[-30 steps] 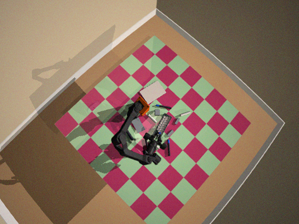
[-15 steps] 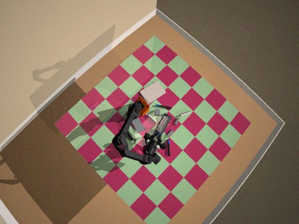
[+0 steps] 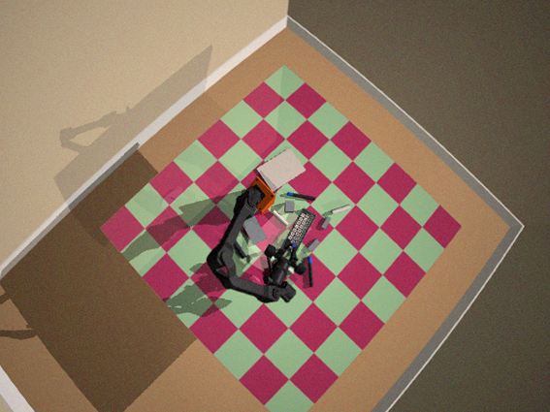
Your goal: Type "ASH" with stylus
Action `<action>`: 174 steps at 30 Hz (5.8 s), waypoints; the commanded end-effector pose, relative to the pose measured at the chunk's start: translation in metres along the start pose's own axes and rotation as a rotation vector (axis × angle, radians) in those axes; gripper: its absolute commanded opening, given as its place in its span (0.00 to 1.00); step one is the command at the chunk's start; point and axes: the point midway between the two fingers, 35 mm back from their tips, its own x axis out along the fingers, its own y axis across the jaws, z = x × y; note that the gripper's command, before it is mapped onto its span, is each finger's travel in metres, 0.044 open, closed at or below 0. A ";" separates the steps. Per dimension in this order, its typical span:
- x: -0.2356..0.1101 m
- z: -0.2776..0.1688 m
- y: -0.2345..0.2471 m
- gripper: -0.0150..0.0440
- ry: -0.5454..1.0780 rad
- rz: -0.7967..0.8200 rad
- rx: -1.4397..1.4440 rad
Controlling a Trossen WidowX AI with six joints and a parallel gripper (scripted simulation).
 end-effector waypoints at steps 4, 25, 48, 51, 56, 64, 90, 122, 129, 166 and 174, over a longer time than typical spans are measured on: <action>-0.001 0.001 0.001 0.39 -0.003 0.000 -0.005; 0.003 0.009 0.001 0.39 -0.004 0.000 -0.005; 0.007 0.016 0.001 0.39 -0.004 -0.001 -0.005; 0.008 0.017 0.001 0.39 -0.004 -0.001 -0.005; 0.007 0.016 0.001 0.39 -0.004 -0.001 -0.005; 0.001 0.006 0.001 0.39 -0.004 0.000 -0.005; 0.037 -0.046 0.019 0.25 0.000 0.000 -0.007; 0.055 -0.035 0.021 0.25 0.001 0.000 -0.006; 0.057 -0.034 0.020 0.39 0.001 0.000 -0.006; 0.063 -0.023 0.020 0.39 0.000 -0.001 -0.006; 0.064 -0.020 0.020 0.39 0.000 -0.001 -0.006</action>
